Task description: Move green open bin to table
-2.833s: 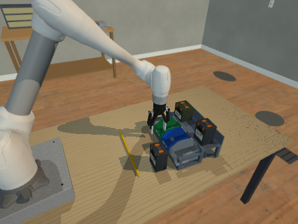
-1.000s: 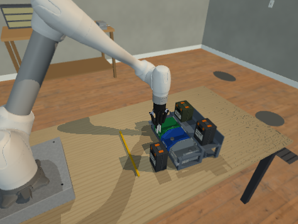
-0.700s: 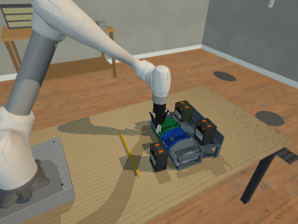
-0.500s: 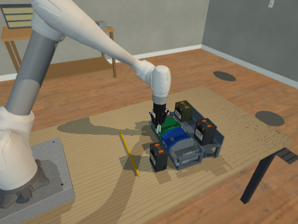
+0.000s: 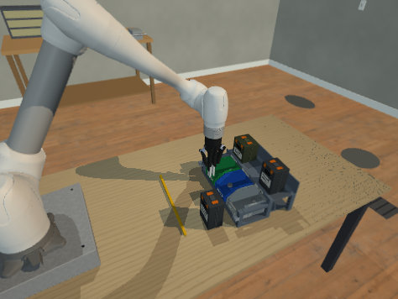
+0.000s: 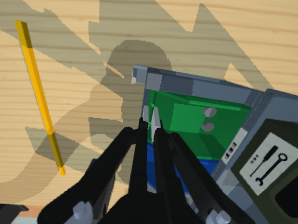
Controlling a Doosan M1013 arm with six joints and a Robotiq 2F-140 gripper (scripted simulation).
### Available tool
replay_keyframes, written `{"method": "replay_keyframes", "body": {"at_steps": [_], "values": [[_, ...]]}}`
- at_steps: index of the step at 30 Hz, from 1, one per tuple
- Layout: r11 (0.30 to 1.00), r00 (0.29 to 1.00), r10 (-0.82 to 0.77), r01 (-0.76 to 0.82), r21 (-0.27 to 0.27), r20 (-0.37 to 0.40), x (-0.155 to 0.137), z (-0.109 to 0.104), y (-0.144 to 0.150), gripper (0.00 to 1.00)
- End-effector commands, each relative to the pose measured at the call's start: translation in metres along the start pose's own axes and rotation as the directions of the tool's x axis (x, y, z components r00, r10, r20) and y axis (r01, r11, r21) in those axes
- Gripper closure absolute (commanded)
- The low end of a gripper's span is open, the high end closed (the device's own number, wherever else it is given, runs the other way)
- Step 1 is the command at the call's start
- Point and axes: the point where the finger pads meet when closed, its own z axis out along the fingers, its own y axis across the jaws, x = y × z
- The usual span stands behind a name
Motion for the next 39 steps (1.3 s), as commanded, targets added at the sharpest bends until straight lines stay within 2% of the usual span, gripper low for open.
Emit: {"method": "replay_keyframes", "body": {"at_steps": [1, 30, 35, 39], "values": [[1.0, 1.0, 0.0, 0.0, -0.001, 0.0, 0.0, -0.005, 0.0, 1.0], [1.0, 1.0, 0.0, 0.0, -0.001, 0.0, 0.0, -0.012, 0.0, 1.0], [1.0, 1.0, 0.0, 0.0, -0.001, 0.0, 0.0, -0.024, 0.0, 1.0], [1.0, 1.0, 0.0, 0.0, -0.001, 0.0, 0.0, -0.024, 0.0, 1.0]]}}
